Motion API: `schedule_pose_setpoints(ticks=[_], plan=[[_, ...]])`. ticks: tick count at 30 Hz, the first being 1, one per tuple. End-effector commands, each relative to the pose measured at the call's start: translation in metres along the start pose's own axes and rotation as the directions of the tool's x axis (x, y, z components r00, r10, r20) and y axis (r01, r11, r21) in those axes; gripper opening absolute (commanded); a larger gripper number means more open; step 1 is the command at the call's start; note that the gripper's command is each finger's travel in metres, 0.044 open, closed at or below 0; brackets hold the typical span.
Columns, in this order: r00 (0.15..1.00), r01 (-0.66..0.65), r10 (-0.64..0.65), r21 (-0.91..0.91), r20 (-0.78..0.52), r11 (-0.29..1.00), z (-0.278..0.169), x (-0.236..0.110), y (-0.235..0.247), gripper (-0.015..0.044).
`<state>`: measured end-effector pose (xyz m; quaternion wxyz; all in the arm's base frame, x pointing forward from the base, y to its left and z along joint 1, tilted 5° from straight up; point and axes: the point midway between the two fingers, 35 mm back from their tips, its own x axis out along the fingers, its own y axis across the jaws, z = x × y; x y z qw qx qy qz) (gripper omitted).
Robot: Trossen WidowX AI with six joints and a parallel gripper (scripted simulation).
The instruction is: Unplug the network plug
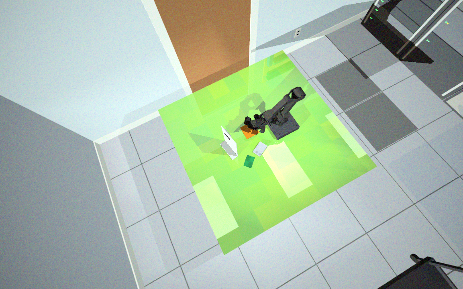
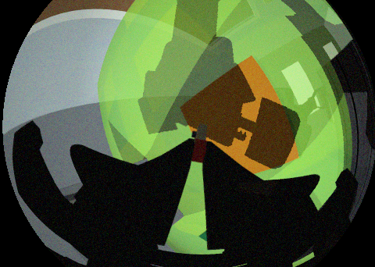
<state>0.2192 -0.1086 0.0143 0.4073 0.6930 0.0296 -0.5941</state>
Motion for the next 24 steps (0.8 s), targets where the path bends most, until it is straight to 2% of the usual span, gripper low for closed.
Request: schedule_pose_setpoints(ticks=[1, 24], plan=[[1.000, 0.000, 0.000, 0.004, 0.006, 1.000, 0.001, 0.004, -0.003, 0.0000], [1.000, 0.000, 0.000, 0.003, 0.006, 1.000, 0.003, 0.026, -0.020, 0.0000]])
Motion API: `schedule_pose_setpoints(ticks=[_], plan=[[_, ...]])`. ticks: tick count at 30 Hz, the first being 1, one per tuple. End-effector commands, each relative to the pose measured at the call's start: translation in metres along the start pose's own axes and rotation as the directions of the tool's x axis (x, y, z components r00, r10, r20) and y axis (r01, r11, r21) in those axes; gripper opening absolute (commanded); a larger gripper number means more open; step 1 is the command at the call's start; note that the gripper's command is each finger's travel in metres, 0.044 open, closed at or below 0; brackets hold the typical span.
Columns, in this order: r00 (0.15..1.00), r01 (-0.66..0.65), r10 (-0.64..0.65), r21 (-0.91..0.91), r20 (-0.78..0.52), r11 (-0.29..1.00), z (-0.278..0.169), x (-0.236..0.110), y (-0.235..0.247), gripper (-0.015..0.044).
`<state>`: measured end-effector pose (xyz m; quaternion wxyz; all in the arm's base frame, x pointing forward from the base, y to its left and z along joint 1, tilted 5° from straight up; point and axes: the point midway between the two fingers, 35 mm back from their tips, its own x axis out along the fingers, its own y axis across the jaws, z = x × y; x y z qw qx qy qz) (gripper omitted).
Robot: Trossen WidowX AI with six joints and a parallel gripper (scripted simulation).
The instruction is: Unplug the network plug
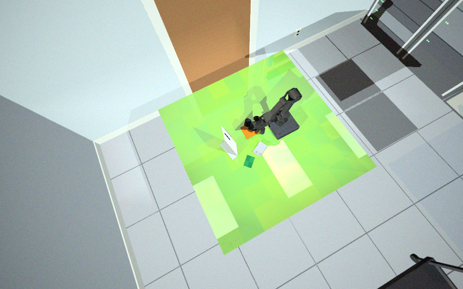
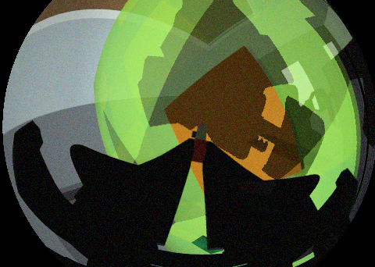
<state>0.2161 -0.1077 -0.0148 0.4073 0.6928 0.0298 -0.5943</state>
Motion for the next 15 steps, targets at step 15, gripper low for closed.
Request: schedule_pose_setpoints(ticks=[15], plan=[[1.000, 0.000, 0.000, 0.004, 0.006, 1.000, 0.0014, 0.0098, -0.0094, 0.0000]])
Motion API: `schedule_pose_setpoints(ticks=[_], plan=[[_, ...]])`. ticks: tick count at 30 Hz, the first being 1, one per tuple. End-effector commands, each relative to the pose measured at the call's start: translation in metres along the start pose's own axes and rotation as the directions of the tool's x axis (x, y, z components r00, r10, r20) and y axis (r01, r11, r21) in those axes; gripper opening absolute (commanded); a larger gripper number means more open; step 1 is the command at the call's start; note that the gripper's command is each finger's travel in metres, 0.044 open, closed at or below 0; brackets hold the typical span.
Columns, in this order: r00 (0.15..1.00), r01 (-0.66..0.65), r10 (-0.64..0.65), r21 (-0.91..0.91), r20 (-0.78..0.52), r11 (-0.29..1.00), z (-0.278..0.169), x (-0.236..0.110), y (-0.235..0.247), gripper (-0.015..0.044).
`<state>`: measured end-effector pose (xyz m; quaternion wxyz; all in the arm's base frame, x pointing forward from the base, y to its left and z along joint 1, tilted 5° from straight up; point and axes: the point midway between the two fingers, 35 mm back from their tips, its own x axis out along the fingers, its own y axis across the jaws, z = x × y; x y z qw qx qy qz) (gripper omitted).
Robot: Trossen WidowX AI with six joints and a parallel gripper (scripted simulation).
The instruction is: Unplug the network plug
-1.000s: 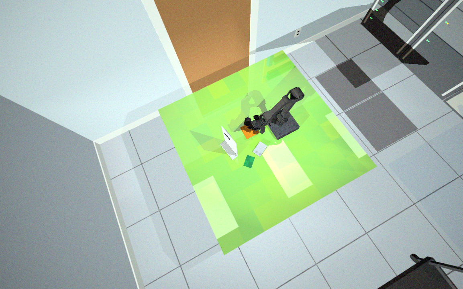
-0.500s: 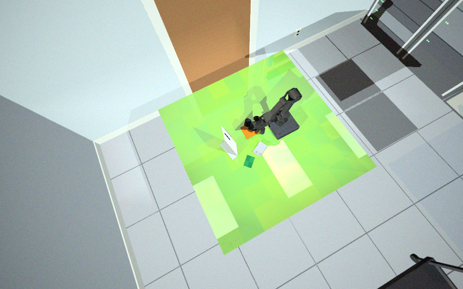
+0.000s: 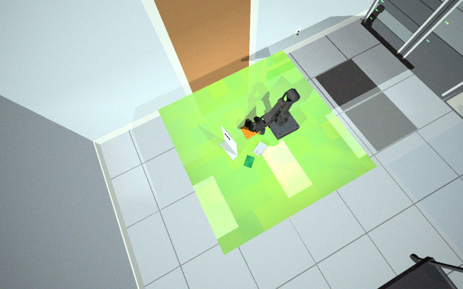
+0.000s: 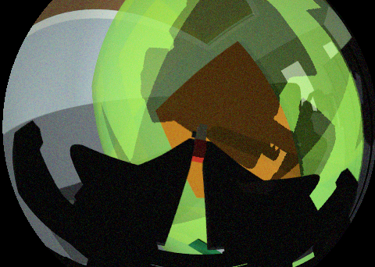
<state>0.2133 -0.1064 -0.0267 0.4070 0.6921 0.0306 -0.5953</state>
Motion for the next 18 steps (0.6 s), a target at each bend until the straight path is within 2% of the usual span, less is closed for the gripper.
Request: schedule_pose_setpoints(ticks=[1, 7, 13, 18], plan=[[1.000, -0.002, 0.002, 0.005, 0.005, 1.000, 0.0003, 0.0015, -0.0010, 0.0000], [1.000, 0.000, 0.000, 0.000, 0.000, 1.000, -0.0001, 0.0003, -0.0003, 0.0000], [1.000, 0.000, 0.000, 0.000, 0.000, 1.000, -0.0001, 0.0003, -0.0003, 0.0156], [1.000, 0.000, 0.000, 0.000, 0.000, 1.000, -0.0001, 0.0002, -0.0003, 0.0156]])
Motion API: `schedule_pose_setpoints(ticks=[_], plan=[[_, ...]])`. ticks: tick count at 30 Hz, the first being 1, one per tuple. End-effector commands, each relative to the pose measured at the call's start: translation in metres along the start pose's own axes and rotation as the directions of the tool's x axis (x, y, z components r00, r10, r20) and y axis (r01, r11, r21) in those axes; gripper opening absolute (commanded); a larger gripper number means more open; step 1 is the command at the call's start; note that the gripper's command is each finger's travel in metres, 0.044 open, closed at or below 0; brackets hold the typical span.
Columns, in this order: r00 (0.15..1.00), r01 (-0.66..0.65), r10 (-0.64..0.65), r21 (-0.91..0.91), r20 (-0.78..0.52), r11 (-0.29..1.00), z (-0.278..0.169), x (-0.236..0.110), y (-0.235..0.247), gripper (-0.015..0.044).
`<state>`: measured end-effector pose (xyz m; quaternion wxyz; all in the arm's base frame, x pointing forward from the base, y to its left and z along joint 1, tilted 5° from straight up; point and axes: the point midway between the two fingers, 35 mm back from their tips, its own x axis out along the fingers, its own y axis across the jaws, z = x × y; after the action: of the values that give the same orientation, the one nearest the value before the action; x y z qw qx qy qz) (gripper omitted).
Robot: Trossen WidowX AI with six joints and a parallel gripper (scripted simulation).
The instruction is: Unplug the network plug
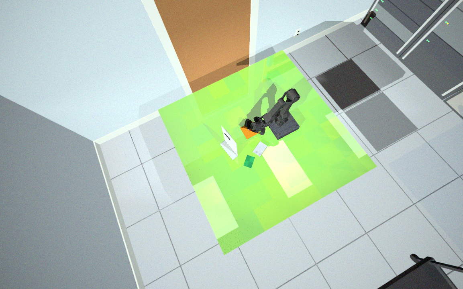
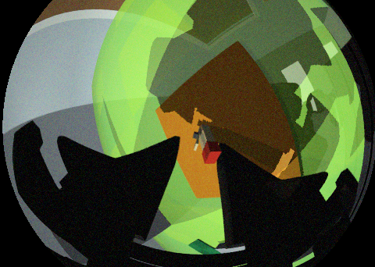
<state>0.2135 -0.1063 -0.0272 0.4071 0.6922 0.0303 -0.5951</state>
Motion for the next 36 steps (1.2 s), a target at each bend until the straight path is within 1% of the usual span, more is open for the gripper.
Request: schedule_pose_setpoints(ticks=[1, 36], plan=[[1.000, 0.001, -0.001, 0.000, 0.000, 1.000, 0.000, -0.001, 0.000, 0.0156], [1.000, 0.000, 0.000, 0.003, 0.003, 1.000, 0.000, -0.027, 0.003, 0.0156]])
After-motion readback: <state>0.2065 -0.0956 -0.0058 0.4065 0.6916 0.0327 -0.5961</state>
